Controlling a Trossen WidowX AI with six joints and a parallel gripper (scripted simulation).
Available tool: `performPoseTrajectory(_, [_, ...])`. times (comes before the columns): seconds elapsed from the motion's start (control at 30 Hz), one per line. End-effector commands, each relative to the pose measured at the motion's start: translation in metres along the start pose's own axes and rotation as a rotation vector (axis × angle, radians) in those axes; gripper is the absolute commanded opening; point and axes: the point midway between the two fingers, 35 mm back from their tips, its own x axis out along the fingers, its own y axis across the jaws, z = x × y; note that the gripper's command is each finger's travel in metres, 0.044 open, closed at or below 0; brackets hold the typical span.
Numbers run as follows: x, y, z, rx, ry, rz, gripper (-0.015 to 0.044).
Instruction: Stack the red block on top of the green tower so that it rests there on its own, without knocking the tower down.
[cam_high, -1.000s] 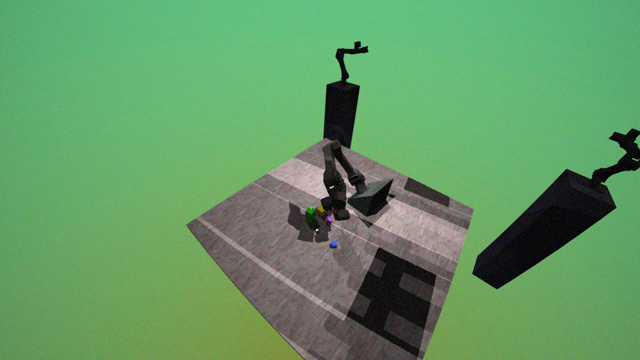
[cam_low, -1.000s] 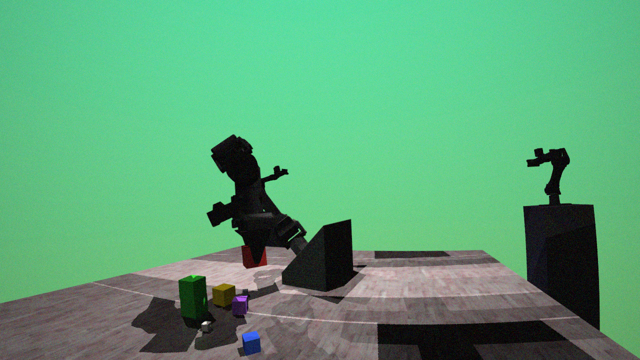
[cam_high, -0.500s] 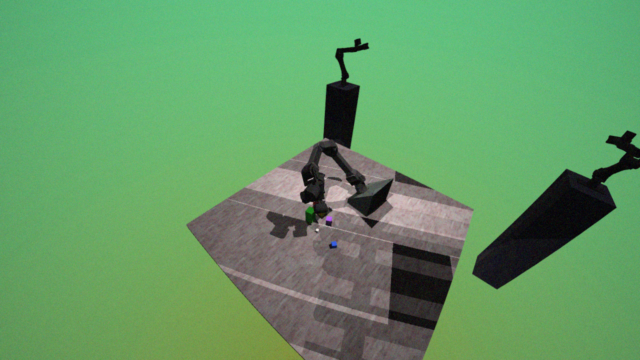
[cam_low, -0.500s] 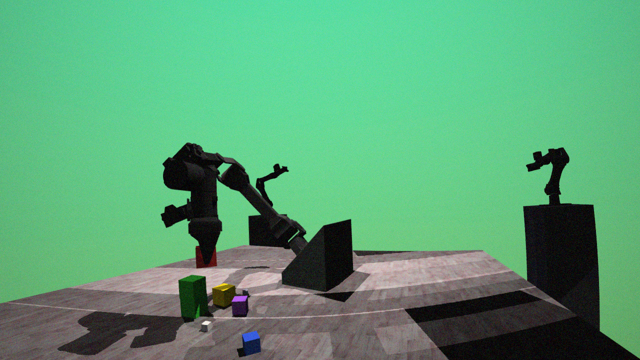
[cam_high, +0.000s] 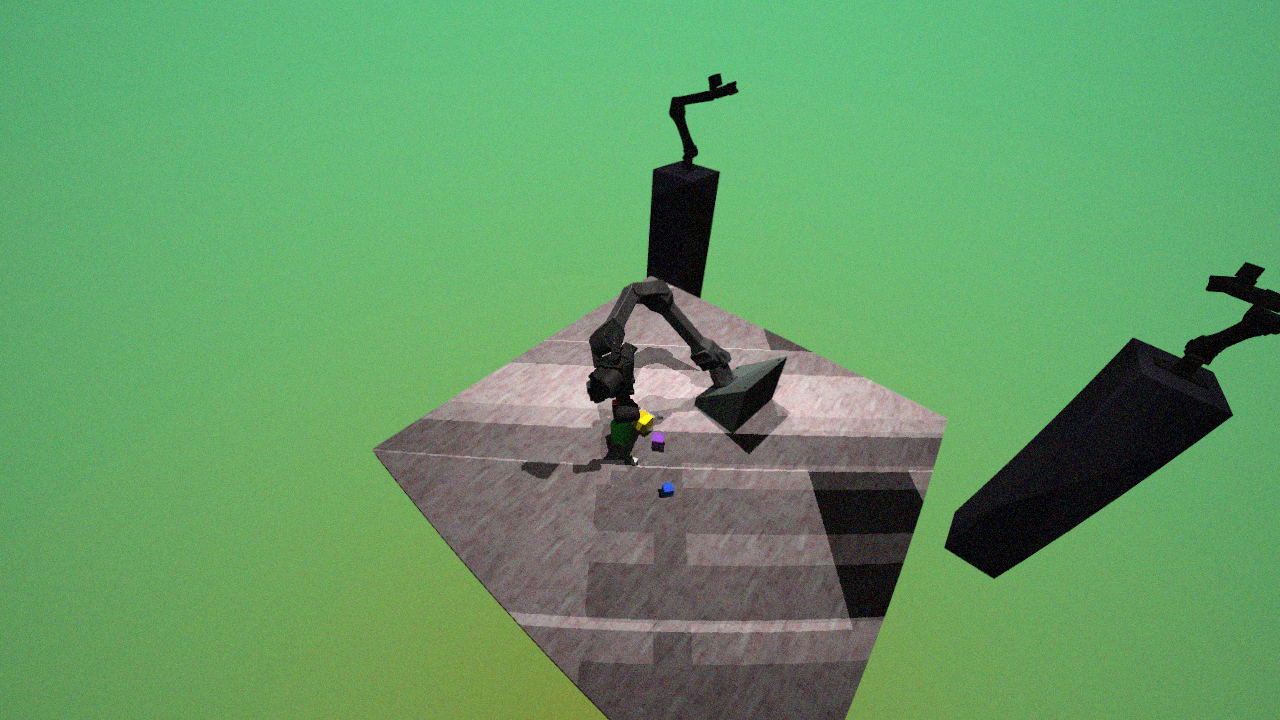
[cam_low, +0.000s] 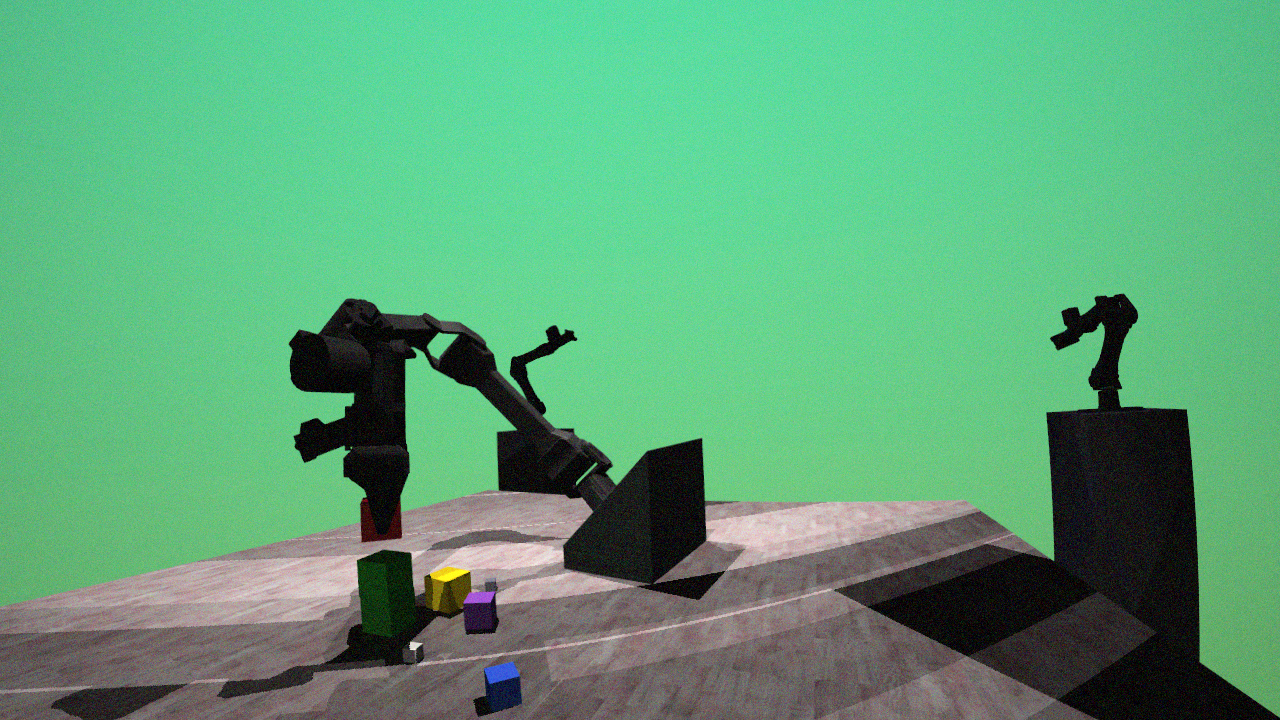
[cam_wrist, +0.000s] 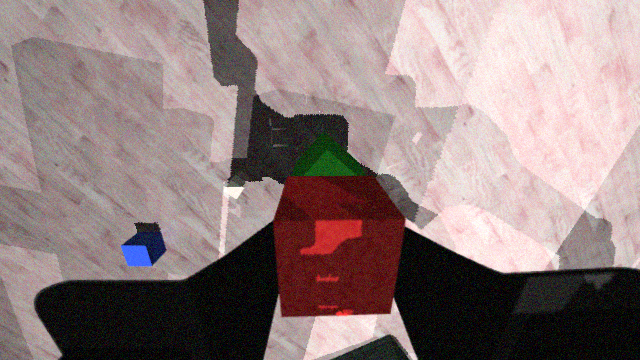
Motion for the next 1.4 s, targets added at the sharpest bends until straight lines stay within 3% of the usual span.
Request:
performPoseTrajectory(0.0, [0.011, -0.001, 0.001, -0.005, -0.002, -0.004, 0.0000])
performPoseTrajectory(0.83, [0.024, -0.002, 0.001, -0.005, -0.003, -0.005, 0.0000])
performPoseTrajectory(1.37, [0.024, -0.001, 0.000, -0.002, 0.001, -0.004, 0.0420])
